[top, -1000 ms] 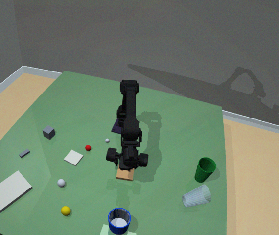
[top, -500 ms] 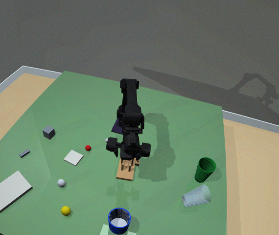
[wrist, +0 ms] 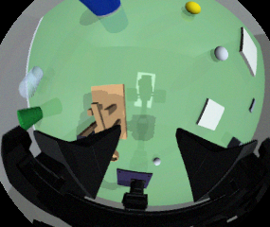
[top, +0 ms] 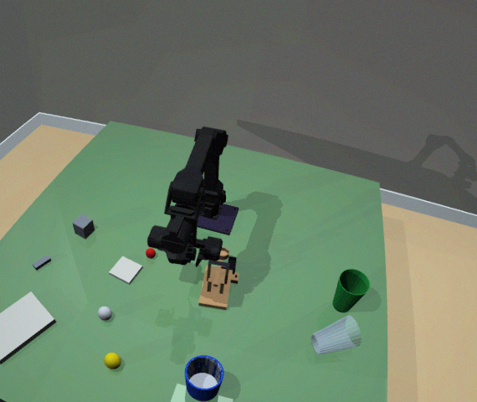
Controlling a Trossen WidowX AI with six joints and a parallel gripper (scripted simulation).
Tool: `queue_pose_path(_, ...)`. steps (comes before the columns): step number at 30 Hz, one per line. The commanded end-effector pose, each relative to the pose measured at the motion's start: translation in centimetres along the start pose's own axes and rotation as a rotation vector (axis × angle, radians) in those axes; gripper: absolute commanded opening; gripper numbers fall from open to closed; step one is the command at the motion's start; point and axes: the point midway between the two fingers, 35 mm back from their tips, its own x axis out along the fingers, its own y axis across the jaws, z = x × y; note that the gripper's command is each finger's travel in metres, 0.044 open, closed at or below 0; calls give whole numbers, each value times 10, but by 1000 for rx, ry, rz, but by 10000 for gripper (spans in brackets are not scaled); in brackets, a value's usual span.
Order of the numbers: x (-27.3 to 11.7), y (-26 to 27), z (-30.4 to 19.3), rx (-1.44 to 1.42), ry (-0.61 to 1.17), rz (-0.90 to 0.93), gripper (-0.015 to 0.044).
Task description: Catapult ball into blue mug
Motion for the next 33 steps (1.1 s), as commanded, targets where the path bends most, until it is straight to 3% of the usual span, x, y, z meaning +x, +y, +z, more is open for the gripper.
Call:
queue_pose_path(1,21,-60,-28,33,-3,-7,300)
queue_pose_path(8,59,-129,-91,82,6,-13,300)
queue_pose_path(33,96,-134,-93,83,6,-13,300)
